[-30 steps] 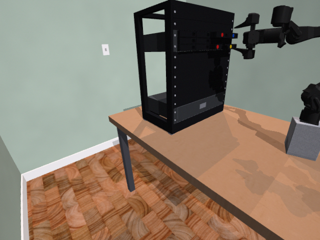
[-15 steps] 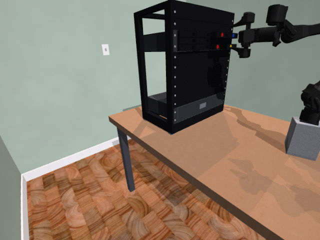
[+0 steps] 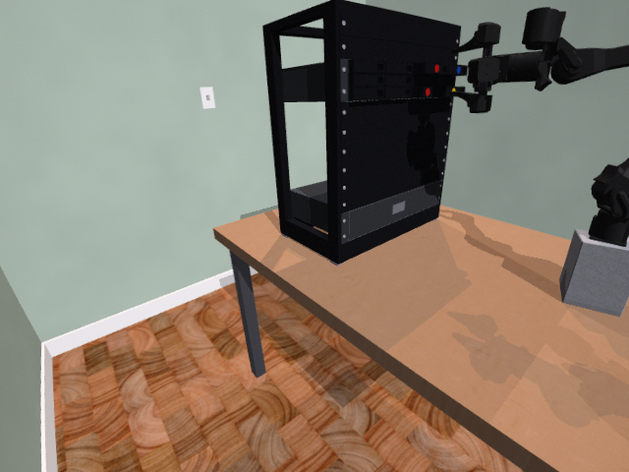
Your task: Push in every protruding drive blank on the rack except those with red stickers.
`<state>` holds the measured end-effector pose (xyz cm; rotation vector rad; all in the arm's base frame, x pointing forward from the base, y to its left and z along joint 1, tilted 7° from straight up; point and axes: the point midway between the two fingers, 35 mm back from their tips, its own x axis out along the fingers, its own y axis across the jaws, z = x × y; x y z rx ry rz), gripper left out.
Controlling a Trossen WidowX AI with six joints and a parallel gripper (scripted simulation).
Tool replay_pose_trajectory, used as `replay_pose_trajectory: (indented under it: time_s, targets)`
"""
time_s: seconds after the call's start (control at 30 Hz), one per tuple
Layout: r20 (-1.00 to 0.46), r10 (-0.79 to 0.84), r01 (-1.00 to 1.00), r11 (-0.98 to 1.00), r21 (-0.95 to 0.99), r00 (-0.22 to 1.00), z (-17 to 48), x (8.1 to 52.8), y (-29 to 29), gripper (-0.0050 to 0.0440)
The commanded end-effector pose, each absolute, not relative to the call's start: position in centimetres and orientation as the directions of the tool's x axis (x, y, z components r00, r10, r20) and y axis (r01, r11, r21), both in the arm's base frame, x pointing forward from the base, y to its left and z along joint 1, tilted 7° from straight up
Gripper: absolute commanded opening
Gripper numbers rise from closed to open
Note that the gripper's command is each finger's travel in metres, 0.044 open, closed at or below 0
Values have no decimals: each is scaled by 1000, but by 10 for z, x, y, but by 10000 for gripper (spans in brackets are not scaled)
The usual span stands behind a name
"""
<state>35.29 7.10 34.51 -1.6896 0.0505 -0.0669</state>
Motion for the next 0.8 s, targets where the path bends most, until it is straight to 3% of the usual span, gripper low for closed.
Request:
replay_pose_trajectory:
  time_s: [0.0, 0.77]
  targets:
    - [37, -75, 28, -114, -993, 996, 357, 351, 70, 440]
    - [37, -75, 28, -114, -993, 996, 361, 351, 70, 440]
